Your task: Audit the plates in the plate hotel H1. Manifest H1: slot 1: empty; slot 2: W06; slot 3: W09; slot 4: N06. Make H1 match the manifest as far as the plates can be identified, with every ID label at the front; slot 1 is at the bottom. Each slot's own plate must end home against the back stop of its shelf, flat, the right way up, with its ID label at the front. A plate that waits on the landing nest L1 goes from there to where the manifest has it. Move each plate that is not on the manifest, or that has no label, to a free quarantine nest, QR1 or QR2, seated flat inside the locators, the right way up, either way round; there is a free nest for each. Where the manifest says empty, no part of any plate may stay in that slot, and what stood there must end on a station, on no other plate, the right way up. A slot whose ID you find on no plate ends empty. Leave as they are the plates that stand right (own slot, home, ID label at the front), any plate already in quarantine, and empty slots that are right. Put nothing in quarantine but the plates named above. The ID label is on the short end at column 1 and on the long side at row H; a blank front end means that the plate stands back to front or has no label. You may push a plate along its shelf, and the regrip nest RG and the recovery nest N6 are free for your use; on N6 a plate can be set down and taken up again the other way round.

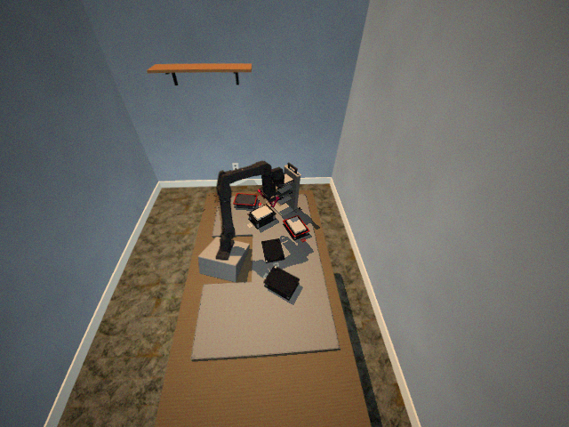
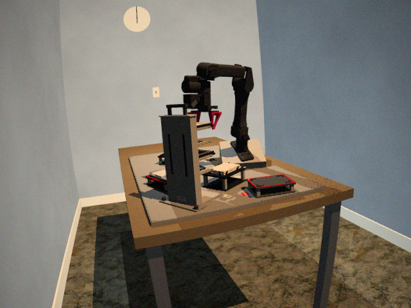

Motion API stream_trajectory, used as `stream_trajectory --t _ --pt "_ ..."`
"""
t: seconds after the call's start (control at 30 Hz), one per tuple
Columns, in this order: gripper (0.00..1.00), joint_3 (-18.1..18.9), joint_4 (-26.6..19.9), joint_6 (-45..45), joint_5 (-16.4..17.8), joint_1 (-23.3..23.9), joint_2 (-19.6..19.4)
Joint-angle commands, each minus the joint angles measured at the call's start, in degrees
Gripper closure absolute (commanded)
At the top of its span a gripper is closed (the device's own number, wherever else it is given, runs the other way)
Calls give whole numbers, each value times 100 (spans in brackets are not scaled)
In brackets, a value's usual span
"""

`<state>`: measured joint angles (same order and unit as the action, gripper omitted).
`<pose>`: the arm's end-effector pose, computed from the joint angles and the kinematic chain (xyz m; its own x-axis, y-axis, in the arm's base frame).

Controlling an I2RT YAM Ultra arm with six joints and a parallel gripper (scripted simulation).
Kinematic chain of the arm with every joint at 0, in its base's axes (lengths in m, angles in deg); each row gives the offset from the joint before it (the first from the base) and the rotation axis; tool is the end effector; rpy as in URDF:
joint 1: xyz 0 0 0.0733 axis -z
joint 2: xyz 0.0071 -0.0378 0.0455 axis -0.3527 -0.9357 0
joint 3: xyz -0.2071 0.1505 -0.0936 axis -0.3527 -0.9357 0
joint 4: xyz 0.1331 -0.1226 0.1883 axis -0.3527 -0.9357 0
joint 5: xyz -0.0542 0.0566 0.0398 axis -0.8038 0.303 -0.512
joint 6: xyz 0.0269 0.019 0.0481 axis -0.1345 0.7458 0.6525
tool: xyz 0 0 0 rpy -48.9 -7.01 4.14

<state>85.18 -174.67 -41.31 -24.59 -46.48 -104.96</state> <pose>0.2159 0.1184 0.3956 -0.7865 -0.5308 -0.3157 -0.6051 0.7645 0.2221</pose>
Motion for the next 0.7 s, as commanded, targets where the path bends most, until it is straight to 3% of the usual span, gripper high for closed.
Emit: stream_trajectory --t 0.0,0.13,0.2,0.67 --pt "0 -359 318 -390 200 310 388" --pt "0 -844 729 -664 405 705 718" --pt "0 -844 729 -664 405 705 718" --pt "0 -2395 2122 -1619 1489 2243 1611"
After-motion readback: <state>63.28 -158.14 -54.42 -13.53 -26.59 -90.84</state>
